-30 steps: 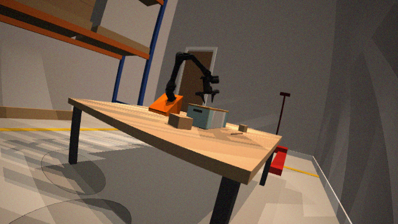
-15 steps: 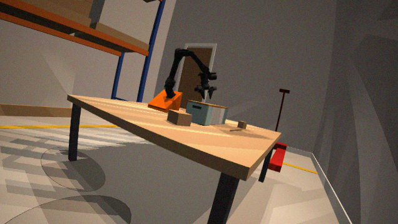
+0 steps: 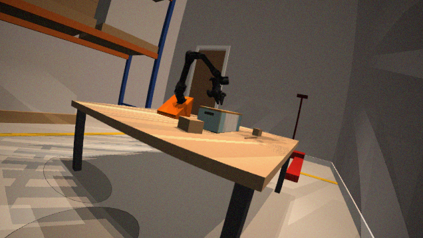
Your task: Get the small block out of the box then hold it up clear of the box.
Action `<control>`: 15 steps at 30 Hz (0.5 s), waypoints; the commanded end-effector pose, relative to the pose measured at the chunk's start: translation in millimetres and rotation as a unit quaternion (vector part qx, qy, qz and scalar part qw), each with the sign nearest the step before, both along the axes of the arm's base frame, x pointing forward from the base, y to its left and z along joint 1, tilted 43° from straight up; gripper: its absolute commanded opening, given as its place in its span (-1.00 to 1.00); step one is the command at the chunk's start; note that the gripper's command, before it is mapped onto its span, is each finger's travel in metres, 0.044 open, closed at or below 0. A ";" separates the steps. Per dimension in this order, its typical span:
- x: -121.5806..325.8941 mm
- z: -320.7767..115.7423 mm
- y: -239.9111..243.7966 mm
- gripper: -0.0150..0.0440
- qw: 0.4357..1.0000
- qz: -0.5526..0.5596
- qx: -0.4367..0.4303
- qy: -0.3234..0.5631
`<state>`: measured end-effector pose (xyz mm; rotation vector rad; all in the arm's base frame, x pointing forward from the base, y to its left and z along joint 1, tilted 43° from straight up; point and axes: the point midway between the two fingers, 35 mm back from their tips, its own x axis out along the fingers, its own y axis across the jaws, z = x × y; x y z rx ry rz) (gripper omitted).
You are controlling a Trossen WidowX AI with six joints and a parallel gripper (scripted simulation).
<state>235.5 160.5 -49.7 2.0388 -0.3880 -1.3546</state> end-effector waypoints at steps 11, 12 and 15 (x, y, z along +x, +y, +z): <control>-0.9 -70.1 -63.5 0.47 1.000 0.010 -0.008 0.002; -0.9 -70.1 -63.5 0.47 1.000 0.010 -0.008 0.002; -0.8 -70.3 -63.6 0.47 1.000 0.010 -0.008 0.002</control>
